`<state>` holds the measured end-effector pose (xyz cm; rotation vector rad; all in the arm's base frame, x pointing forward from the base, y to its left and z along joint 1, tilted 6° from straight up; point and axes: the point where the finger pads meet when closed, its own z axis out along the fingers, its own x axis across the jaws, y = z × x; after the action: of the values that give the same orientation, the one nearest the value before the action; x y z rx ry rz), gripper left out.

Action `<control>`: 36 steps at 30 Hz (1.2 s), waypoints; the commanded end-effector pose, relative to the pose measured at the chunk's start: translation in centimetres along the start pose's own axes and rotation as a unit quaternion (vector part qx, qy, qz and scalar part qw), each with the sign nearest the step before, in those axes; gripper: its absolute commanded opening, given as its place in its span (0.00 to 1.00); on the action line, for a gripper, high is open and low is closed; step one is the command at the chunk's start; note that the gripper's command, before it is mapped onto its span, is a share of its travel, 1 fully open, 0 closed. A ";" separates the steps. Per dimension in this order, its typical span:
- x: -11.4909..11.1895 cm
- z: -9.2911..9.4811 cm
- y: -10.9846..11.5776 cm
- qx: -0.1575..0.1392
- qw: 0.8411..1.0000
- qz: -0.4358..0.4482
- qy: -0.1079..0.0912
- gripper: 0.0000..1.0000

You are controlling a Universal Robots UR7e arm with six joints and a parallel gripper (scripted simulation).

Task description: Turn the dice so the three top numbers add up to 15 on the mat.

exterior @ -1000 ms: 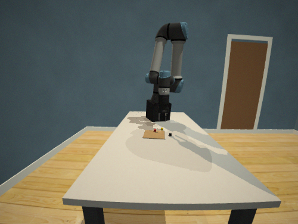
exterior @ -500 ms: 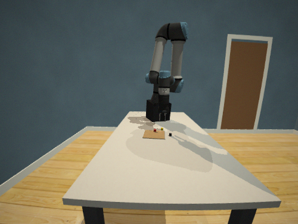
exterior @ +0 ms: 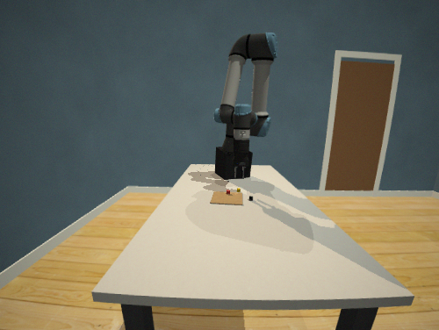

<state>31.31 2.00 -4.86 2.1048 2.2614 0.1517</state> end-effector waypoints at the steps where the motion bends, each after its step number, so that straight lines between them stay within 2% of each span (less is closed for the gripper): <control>1: 0.2 0.1 -0.2 0.002 1.000 -0.001 0.002 0.64; 16: 0.2 0.5 -0.2 0.002 1.000 -0.001 0.002 0.64; 36: 0.1 2.9 -0.3 0.002 1.000 -0.001 0.002 0.64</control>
<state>31.34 2.09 -6.96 2.1077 2.2665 0.1495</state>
